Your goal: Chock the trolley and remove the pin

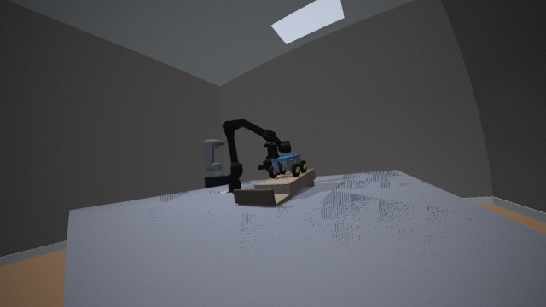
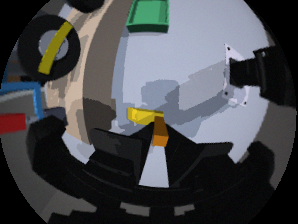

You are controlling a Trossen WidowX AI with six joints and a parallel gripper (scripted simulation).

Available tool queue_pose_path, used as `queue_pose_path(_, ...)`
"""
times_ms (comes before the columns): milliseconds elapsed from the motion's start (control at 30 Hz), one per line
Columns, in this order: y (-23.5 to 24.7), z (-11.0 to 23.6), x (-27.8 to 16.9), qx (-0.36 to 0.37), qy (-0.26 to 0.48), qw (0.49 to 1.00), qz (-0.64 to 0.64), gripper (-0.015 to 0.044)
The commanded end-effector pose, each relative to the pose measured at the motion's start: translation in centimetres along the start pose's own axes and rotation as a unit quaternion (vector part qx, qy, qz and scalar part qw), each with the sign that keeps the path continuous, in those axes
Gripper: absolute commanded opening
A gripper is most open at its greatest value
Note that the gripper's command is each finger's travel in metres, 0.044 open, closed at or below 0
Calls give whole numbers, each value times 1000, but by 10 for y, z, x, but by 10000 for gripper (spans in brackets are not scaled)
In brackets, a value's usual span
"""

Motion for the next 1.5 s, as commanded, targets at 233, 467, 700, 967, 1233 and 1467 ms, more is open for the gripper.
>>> queue_pose_path(233,-2,36,0,5,-1,1000,0,0)
queue_pose_path(467,-3,57,0,5,-1,1000,0,0)
queue_pose_path(700,-4,78,0,5,-1,1000,0,0)
queue_pose_path(967,-3,102,0,5,-1,1000,0,0)
queue_pose_path(1233,-2,126,0,5,-1,1000,0,0)
queue_pose_path(1467,-1,139,0,5,-1,1000,0,0)
Point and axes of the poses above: the point midway between the two fingers, 35 mm back from their tips, its own z axis back along the fingers, its own y axis across the jaws, x = y × z, the point moved 5 cm from there along z, back along the fingers, and after that the axes turned 9 degrees about z, right-handed, at the moved point
